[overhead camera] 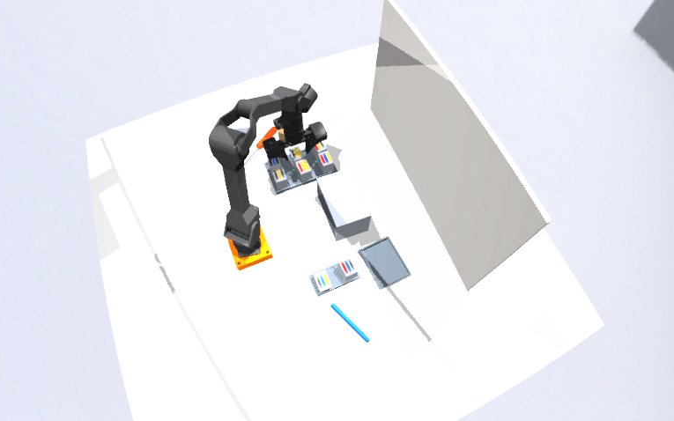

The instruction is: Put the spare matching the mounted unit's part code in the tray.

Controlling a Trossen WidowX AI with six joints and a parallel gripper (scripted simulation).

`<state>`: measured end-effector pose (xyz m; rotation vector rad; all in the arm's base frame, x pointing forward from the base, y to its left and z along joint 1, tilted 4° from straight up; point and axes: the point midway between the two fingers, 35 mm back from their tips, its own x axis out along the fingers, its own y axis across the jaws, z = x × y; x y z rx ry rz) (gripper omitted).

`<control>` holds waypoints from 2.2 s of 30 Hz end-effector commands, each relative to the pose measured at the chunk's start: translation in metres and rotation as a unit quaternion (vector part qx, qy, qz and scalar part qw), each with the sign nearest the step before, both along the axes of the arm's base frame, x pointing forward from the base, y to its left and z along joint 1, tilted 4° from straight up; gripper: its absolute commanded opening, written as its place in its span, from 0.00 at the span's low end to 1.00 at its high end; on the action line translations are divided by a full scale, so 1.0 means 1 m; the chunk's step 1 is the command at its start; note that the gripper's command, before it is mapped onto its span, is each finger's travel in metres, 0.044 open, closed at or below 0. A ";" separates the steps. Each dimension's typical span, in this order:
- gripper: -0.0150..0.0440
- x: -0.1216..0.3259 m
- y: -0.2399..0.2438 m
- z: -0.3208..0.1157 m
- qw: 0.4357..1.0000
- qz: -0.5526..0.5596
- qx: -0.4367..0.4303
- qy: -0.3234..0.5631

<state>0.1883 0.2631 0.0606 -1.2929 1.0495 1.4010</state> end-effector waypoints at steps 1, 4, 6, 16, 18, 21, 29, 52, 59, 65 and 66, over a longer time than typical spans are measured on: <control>0.76 -0.001 0.000 -0.008 1.000 -0.002 0.000 0.001; 0.76 -0.002 0.000 -0.012 1.000 -0.002 0.000 0.001; 0.76 -0.002 0.000 -0.016 1.000 -0.002 0.000 0.001; 0.63 -0.002 -0.001 -0.017 1.000 0.000 -0.001 0.001; 0.54 -0.002 -0.001 -0.017 1.000 0.000 -0.001 0.001; 0.47 -0.002 -0.001 -0.017 1.000 0.000 -0.001 0.001; 0.28 -0.002 -0.001 -0.017 1.000 0.000 -0.001 0.001; 0.25 -0.001 -0.007 0.061 1.000 -0.002 0.000 0.000; 0.25 -0.001 -0.007 0.062 1.000 -0.002 0.000 0.000; 0.25 -0.001 -0.008 0.071 1.000 -0.004 -0.001 0.003; 0.25 -0.001 -0.008 0.076 1.000 -0.004 -0.001 0.003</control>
